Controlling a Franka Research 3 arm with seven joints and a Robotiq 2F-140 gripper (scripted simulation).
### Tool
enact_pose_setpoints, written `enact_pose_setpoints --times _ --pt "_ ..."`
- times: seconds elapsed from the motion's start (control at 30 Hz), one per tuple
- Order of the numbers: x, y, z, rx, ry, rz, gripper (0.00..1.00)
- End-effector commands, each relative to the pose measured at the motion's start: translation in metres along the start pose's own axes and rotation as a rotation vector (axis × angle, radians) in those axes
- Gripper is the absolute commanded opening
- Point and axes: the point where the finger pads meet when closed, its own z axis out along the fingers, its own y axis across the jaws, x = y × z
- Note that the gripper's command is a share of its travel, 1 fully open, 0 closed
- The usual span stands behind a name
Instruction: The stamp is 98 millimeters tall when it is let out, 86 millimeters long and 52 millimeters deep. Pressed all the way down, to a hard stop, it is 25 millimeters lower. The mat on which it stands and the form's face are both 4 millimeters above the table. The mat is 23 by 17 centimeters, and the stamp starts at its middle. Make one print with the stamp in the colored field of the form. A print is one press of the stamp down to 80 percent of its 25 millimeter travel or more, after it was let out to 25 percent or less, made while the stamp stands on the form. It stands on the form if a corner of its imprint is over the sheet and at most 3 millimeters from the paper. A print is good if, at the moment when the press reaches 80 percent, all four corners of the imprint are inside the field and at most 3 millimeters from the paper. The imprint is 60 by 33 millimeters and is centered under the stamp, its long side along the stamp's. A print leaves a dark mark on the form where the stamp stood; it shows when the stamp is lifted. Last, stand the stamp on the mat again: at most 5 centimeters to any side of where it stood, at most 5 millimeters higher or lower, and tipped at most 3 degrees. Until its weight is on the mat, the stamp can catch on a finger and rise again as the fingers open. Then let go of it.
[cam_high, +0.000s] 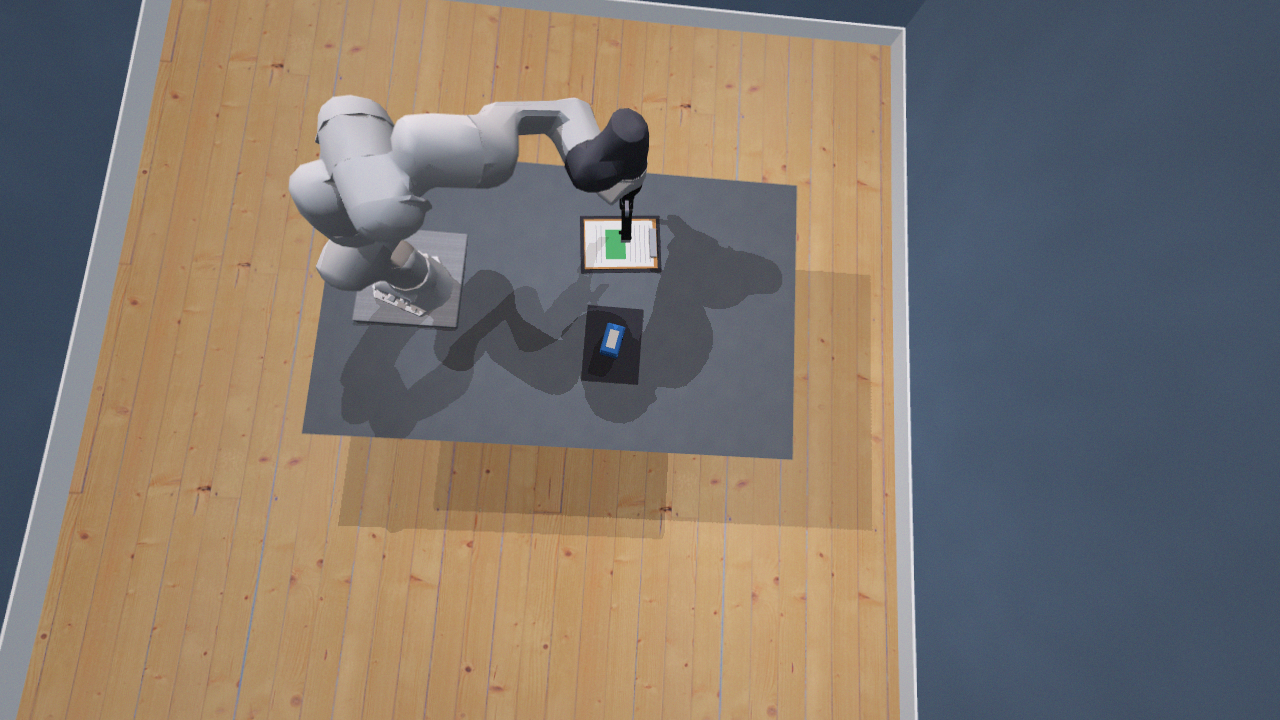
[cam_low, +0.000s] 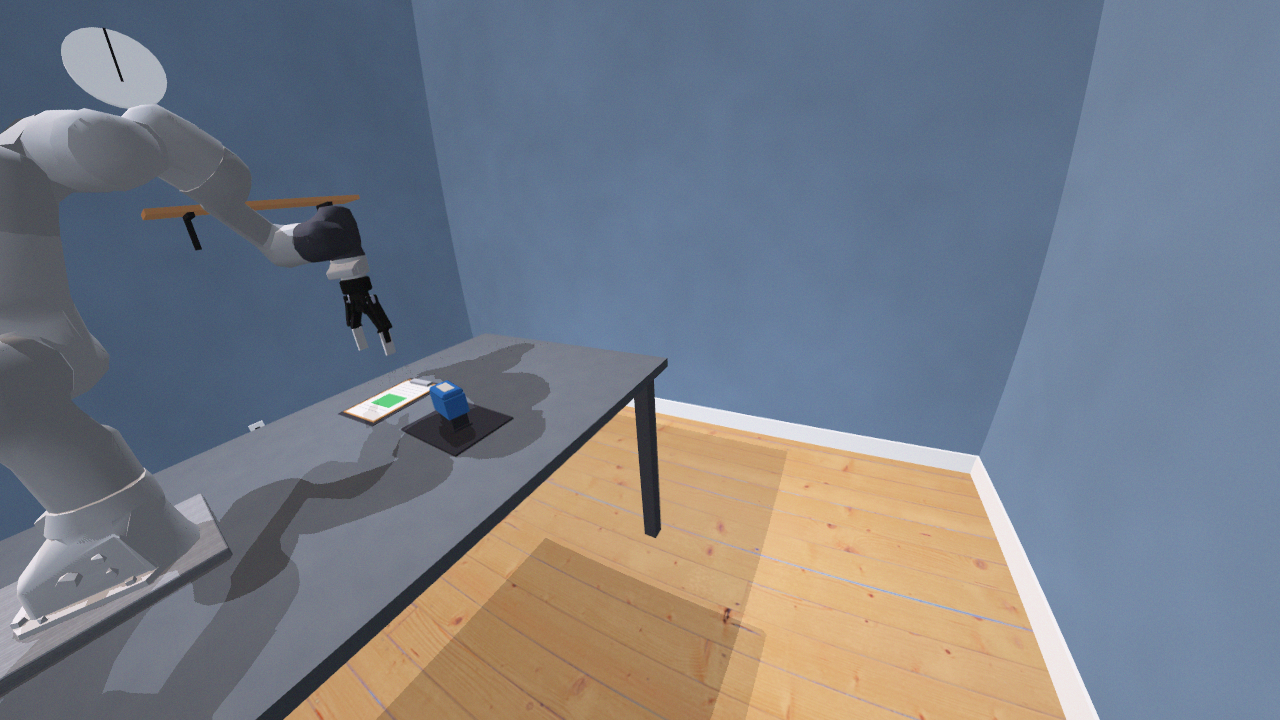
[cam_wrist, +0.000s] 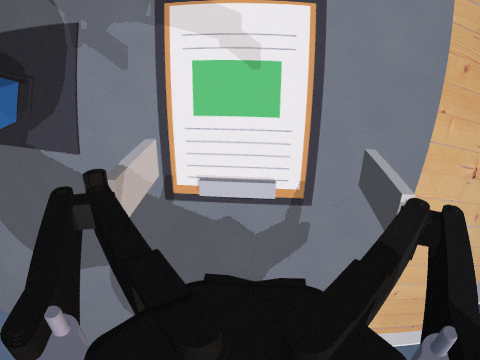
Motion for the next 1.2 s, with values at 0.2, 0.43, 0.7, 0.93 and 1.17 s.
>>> enact_pose_setpoints --times 0.2,0.43,0.7,0.93,1.17 --pt "0.001 -0.001 -0.001 0.005 0.003 0.042 1.0" --pt "0.001 -0.001 -0.001 0.005 0.003 0.042 1.0" --pt "0.0 0.0 -0.014 0.003 0.003 -0.237 1.0" --pt "0.0 0.0 -0.055 0.02 -0.015 -0.459 1.0" --pt "0.0 0.0 -0.064 0.039 -0.025 -0.635 1.0"
